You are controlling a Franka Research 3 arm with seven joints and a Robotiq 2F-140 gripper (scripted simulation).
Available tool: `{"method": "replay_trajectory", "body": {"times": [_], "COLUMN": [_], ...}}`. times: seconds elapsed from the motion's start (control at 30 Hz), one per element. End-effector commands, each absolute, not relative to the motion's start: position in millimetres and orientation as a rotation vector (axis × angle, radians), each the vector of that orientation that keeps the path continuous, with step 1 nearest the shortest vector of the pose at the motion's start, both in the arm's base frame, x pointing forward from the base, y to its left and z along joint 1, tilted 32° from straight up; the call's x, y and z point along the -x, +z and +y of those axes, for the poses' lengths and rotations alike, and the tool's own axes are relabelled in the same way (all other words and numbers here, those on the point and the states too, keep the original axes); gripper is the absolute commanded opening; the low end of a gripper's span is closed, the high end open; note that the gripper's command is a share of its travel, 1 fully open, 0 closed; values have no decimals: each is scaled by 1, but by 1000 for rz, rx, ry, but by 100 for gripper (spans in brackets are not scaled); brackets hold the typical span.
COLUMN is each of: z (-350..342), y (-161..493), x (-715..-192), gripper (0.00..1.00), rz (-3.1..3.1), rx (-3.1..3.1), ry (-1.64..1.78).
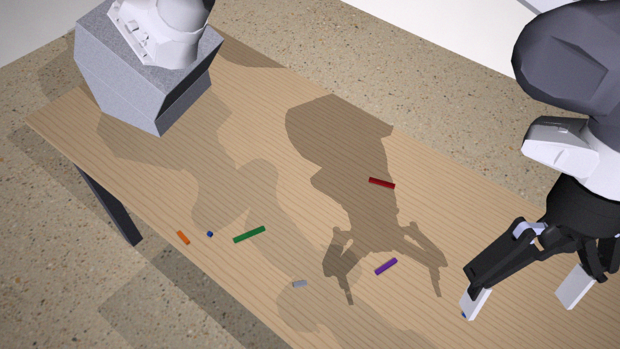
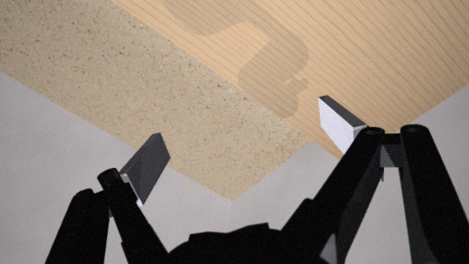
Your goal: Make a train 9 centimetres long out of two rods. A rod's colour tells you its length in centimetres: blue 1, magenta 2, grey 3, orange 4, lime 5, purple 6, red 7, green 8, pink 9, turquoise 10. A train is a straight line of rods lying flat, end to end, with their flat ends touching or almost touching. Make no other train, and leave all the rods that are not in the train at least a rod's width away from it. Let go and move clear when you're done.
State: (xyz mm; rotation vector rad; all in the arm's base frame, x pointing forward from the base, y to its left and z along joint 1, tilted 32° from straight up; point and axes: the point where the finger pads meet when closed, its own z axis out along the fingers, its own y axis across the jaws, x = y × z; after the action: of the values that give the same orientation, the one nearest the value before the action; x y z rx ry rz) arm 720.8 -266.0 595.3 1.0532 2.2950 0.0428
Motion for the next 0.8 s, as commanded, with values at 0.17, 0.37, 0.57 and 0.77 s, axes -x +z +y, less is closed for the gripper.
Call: {"method": "replay_trajectory", "body": {"times": [0.17,0.37,0.57,0.77], "z": [-266,-266,-266,-267], "y": [595,595,595,593], "x": [-721,-721,-721,-719], "gripper": [100,100,100,100], "rz": [2295,2295,2295,2294], "rx": [-1053,-1053,-1053,-1058], "ry": [43,43,43,46]}}
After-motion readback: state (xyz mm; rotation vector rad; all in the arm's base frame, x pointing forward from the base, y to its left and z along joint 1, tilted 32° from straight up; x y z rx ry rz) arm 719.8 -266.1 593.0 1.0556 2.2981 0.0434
